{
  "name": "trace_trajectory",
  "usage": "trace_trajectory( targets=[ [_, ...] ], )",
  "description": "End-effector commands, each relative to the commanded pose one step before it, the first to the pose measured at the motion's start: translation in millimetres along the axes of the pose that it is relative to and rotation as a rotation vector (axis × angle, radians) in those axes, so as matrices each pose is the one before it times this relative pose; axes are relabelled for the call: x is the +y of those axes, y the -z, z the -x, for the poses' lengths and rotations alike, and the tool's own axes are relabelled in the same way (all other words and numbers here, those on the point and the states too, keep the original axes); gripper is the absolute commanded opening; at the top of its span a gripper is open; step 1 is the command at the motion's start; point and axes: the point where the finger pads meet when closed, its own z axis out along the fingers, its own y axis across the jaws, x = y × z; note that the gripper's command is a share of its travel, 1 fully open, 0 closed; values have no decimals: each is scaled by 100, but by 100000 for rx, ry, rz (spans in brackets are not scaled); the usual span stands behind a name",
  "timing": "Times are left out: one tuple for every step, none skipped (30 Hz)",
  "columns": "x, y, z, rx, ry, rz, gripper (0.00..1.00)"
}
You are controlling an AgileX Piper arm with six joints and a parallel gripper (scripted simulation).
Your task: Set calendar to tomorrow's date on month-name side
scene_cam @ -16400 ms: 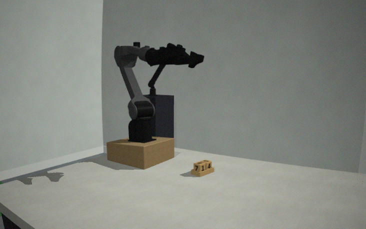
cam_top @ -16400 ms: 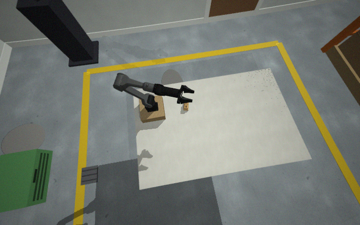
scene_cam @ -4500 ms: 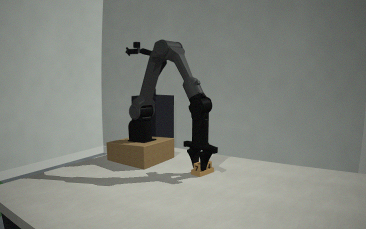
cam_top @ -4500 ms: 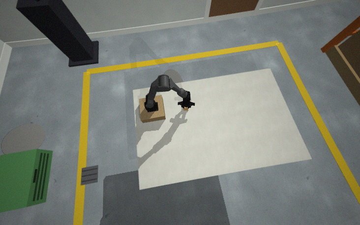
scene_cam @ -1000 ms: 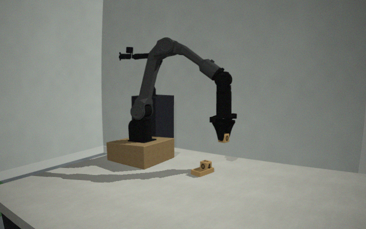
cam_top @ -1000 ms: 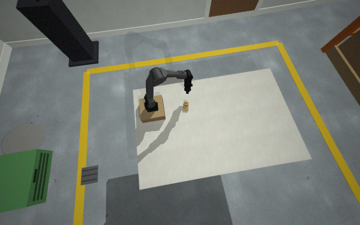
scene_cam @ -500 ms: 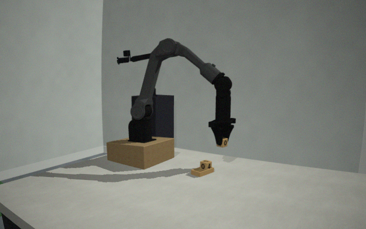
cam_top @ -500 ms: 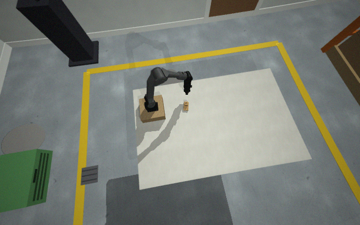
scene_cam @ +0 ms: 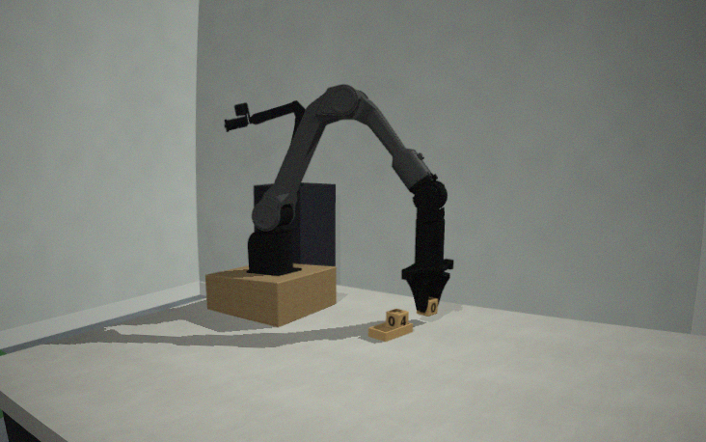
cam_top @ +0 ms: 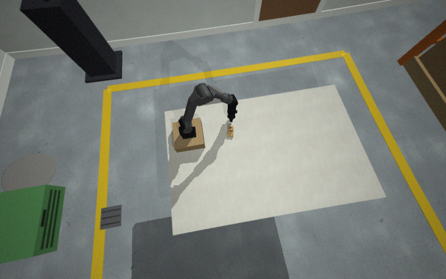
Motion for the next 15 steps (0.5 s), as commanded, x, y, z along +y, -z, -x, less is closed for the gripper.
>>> trace_trajectory(
  targets=[
    [41,11,-43,64,197,53,37],
    [40,-276,86,-209,-6,88,37],
    [-18,-296,-51,126,4,-51,37],
    [-11,-241,-25,61,-1,-34,37],
    [12,-175,25,-61,-1,23,37],
    [13,-131,26,-63,-2,27,37],
    [-2,-103,-2,5,-3,-7,37],
    [4,-40,6,-59,1,29,37],
    [10,12,15,-81,5,45,37],
    [3,0,4,-5,1,3,37],
    [-1,-3,-1,11,-1,-6,37],
    [0,0,0,0,0,0,37],
    [0,0,0,0,0,0,37],
    [0,0,0,0,0,0,37],
    [0,0,0,0,0,0,37]
  ],
)
